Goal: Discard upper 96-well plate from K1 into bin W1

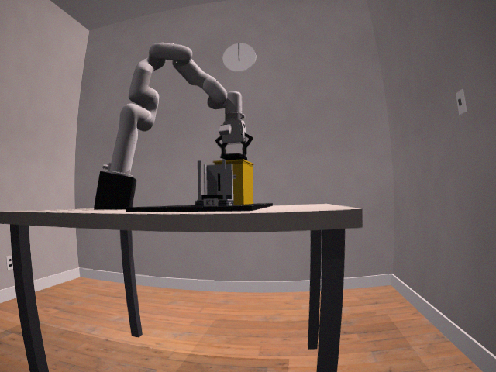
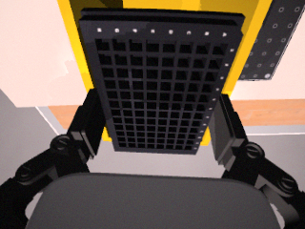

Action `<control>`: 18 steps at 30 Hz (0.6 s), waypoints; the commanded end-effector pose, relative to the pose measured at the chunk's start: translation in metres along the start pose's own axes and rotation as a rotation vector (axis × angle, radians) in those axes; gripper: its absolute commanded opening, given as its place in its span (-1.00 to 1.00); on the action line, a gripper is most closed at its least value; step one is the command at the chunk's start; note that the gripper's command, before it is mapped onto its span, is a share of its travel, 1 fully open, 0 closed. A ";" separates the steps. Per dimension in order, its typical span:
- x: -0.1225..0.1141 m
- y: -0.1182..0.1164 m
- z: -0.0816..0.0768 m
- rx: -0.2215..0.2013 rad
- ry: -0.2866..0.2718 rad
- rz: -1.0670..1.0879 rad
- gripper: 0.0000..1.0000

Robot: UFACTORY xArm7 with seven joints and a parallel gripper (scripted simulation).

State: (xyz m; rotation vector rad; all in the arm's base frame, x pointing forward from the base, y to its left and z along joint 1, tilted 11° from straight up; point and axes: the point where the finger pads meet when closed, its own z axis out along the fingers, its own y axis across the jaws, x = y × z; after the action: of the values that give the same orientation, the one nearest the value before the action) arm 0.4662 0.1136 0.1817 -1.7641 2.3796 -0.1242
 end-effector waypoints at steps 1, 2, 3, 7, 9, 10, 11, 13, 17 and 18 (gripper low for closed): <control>-0.001 -0.001 -0.001 0.004 -0.001 0.000 -1.00; -0.001 -0.001 -0.001 0.004 -0.001 0.000 -1.00; -0.001 -0.001 -0.001 0.004 -0.001 0.000 -1.00; -0.001 -0.001 0.000 0.004 -0.001 0.000 -1.00; -0.001 -0.001 0.000 0.004 -0.001 0.000 -1.00; -0.001 -0.001 0.000 0.004 -0.001 0.000 -1.00; -0.001 -0.001 0.001 0.004 -0.001 0.000 -1.00; -0.001 -0.001 0.001 0.004 -0.001 0.000 -1.00; -0.001 -0.001 0.002 0.004 -0.001 0.000 -1.00; -0.001 -0.001 0.002 0.004 -0.001 0.000 -1.00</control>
State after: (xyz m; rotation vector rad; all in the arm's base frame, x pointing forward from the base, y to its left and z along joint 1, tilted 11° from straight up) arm 0.4667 0.1137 0.1791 -1.7641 2.3796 -0.1242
